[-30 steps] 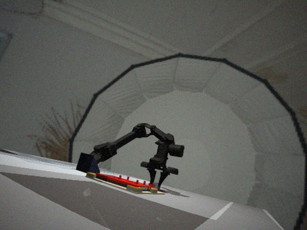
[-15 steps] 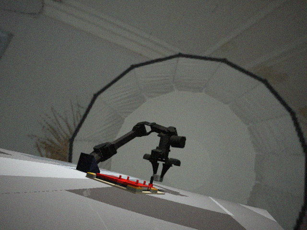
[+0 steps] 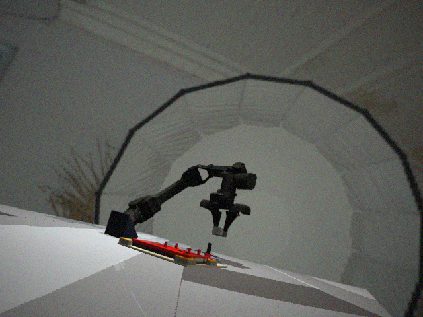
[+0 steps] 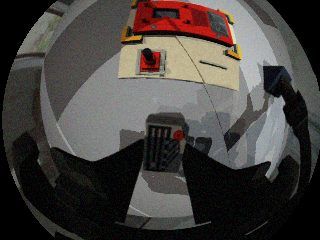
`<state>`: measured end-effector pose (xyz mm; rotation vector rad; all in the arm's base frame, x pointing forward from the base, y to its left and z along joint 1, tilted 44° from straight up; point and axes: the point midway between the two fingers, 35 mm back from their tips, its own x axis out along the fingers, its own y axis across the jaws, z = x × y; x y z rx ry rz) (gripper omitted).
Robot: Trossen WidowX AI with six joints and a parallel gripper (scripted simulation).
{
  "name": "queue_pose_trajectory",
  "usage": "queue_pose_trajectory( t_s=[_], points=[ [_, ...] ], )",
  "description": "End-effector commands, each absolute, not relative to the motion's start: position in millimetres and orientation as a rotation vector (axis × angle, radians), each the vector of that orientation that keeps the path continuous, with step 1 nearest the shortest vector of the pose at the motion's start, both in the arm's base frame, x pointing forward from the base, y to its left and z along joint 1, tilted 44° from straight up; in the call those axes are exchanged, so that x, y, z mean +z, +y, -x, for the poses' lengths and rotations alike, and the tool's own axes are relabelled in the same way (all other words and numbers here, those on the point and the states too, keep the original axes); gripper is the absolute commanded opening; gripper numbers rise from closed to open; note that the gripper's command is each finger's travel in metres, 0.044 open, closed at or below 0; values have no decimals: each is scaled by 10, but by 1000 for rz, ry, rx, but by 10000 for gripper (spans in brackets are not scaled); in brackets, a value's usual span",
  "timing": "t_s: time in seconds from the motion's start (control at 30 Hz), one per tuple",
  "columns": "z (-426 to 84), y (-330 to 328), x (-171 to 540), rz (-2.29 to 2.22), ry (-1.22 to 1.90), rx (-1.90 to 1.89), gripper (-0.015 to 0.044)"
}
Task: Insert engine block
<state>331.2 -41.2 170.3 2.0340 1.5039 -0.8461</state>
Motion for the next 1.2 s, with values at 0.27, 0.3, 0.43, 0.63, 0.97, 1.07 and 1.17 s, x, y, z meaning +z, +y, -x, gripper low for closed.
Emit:
queue_pose_trajectory(
  t_s=[0.27,0.3,0.43,0.63,0.97,1.07,1.17],
  points=[
    [-3205,-622,1951,-2065,1496,-867,0],
    [-3206,-625,1946,-2062,1497,-864,0],
    [-3230,-684,1858,-2006,1505,-796,0],
    [-3266,-788,1696,-1902,1517,-677,0],
    [-3305,-957,1420,-1720,1525,-482,0],
    [-3311,-1006,1334,-1664,1525,-423,0],
    [-3315,-1055,1248,-1608,1523,-366,0]
  ],
)
